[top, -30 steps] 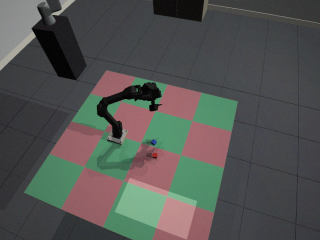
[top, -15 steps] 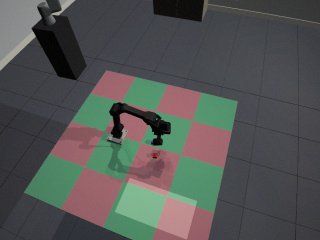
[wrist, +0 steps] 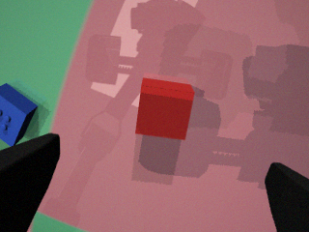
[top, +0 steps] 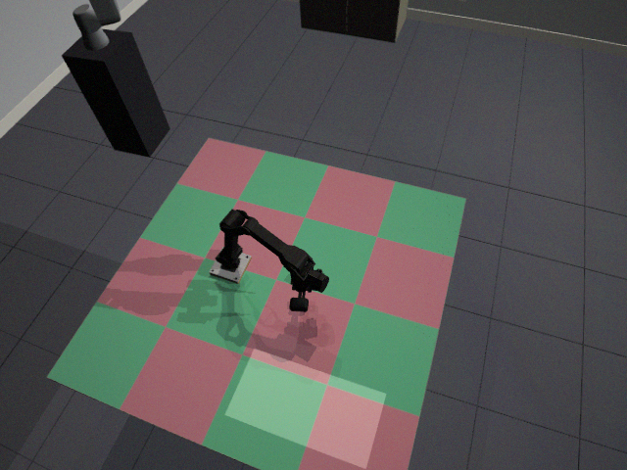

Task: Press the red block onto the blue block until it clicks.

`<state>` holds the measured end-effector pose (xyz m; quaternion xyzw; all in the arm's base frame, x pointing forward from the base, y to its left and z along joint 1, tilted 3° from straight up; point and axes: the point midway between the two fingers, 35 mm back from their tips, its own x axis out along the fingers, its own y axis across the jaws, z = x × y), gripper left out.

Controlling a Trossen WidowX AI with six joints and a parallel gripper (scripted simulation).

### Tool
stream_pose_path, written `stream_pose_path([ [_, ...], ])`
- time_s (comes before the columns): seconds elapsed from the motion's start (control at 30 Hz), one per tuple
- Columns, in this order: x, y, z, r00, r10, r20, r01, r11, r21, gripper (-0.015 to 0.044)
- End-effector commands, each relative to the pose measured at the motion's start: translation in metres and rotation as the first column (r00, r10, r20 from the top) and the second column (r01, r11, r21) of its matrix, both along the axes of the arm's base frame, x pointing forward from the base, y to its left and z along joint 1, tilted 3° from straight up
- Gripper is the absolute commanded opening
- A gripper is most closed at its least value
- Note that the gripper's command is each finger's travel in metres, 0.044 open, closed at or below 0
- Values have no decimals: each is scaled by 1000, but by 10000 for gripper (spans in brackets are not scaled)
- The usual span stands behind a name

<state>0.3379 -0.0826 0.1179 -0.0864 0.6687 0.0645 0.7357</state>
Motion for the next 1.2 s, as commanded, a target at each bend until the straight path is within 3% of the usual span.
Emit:
stream_pose_path([
  [0.0, -1, -2, -28, 1000, 4, -23, -4, 1000, 0, 440],
  [0.93, 5, -2, -70, 1000, 4, -23, -4, 1000, 0, 440],
  [1.17, 5, -2, -70, 1000, 4, -23, -4, 1000, 0, 256],
])
